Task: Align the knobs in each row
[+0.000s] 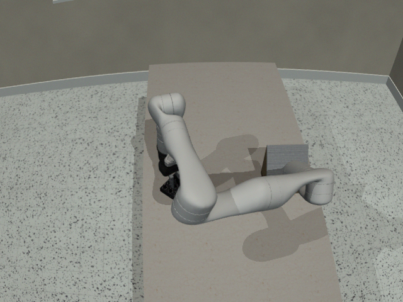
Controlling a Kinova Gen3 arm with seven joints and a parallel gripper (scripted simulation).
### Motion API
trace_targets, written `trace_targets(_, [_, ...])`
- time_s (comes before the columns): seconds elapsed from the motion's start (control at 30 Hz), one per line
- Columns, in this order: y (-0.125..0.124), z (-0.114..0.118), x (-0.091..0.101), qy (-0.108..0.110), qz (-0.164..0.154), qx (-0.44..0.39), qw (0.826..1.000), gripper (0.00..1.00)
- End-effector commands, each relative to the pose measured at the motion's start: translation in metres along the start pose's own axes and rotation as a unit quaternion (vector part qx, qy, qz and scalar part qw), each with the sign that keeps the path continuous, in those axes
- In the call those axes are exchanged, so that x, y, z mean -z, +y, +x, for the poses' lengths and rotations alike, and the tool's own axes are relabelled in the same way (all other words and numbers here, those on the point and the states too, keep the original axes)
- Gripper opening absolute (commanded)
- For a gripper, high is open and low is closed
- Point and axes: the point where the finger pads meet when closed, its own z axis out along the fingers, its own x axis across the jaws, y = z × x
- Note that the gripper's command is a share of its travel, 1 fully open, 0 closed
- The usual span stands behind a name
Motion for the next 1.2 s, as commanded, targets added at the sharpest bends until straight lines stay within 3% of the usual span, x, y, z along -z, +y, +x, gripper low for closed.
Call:
trace_targets(0.0, [0.0, 0.0, 0.0, 0.0, -0.001, 0.0, 1.0, 0.46])
trace_targets(1.17, [0.0, -0.001, -0.036, 0.0, 0.0, 0.0, 1.0, 0.46])
